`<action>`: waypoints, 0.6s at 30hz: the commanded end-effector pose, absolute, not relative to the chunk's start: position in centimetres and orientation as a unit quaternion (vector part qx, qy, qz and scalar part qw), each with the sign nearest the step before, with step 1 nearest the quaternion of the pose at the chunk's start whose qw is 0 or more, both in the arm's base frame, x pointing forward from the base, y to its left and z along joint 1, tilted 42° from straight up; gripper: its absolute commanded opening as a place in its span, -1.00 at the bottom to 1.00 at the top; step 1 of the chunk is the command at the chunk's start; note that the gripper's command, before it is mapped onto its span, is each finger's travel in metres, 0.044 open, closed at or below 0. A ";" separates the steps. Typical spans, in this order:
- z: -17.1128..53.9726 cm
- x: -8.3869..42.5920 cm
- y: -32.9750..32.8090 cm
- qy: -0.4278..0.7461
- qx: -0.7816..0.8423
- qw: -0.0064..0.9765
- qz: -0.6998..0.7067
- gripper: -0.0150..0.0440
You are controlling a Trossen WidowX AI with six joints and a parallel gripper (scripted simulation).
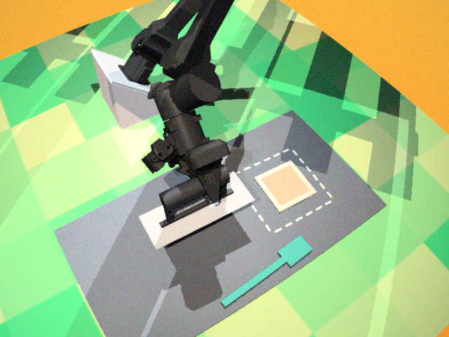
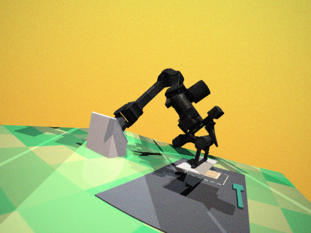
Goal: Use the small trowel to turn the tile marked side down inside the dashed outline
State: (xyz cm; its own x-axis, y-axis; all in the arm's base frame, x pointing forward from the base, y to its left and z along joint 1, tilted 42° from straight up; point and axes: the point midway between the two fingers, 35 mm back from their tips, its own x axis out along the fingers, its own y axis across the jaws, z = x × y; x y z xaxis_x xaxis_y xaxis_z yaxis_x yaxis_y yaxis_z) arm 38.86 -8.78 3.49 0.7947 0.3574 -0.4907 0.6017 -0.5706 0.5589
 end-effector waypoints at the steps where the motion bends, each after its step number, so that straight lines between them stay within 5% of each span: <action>1: 3.7 39.0 -9.0 0.273 0.870 0.377 -0.161 -0.49; 18: 0.6 40.3 -11.1 0.245 0.885 0.292 -0.267 -0.49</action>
